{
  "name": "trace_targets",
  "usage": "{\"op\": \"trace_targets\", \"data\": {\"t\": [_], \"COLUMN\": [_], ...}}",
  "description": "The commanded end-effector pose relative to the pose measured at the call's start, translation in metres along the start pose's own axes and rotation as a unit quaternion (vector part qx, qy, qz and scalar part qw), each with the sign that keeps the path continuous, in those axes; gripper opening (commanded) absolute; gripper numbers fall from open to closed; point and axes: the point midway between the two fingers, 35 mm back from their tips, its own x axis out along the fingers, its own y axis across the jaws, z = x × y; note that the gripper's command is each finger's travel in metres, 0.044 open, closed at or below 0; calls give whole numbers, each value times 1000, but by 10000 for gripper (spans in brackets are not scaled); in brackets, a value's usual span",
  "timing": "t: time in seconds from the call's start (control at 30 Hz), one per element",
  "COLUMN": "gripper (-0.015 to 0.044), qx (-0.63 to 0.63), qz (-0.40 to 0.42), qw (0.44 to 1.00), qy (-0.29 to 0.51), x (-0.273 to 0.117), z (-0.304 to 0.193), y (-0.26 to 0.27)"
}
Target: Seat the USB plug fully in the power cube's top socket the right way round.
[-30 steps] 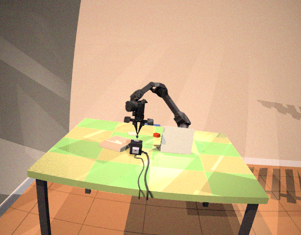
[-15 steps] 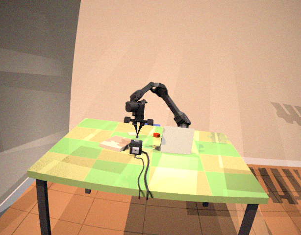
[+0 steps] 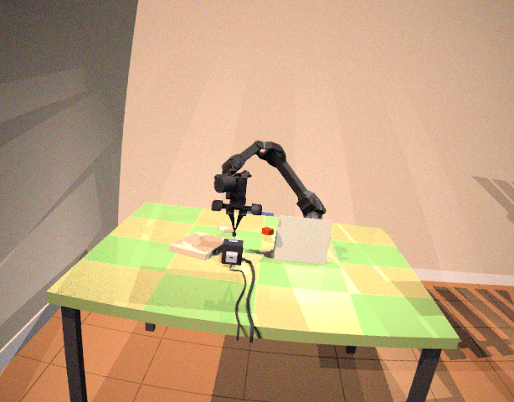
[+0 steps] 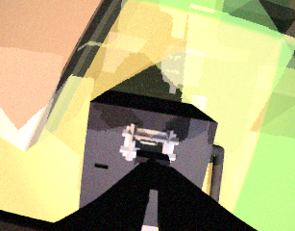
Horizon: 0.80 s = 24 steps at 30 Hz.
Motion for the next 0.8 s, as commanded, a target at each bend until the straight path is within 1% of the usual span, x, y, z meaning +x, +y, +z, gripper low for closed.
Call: {"op": "trace_targets", "data": {"t": [0.0,0.77], "gripper": [0,0], "qx": [2,2], "qz": [1,1], "qw": [1000,1000], "qy": [-3,-5], "x": [1,3], "z": [1,1], "y": [0,0]}}
